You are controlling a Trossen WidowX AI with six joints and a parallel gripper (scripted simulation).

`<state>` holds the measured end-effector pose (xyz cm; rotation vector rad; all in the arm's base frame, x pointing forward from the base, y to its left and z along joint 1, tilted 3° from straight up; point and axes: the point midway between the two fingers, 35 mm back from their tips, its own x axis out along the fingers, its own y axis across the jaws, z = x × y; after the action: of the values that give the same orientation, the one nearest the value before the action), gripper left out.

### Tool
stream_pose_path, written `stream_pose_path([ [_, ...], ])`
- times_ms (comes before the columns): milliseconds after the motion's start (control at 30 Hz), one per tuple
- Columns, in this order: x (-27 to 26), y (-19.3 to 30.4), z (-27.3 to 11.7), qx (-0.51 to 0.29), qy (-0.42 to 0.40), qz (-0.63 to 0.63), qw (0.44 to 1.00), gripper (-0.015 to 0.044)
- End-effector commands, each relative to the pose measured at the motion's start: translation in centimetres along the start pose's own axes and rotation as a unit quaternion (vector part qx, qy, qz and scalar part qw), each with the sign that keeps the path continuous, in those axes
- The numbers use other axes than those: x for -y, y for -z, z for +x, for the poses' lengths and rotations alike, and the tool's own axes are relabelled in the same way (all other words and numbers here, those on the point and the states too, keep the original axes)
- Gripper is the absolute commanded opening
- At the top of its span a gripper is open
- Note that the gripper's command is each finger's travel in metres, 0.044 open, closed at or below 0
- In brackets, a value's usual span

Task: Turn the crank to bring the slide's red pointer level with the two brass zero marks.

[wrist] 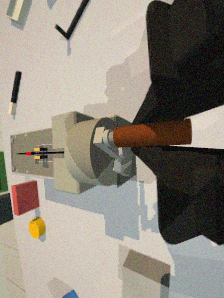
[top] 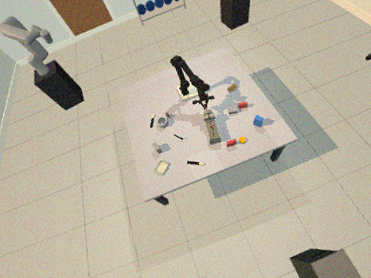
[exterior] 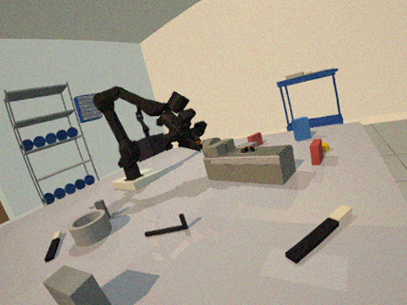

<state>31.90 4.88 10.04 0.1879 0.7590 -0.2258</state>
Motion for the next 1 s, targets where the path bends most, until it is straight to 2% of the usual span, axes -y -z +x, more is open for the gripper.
stream_pose_path([
  [0,0.85,0.27,0.26,-0.001,0.013,0.001,1.0,0.0],
  [967,1.53,0.92,0.91,-0.001,0.013,0.001,1.0,0.0],
])
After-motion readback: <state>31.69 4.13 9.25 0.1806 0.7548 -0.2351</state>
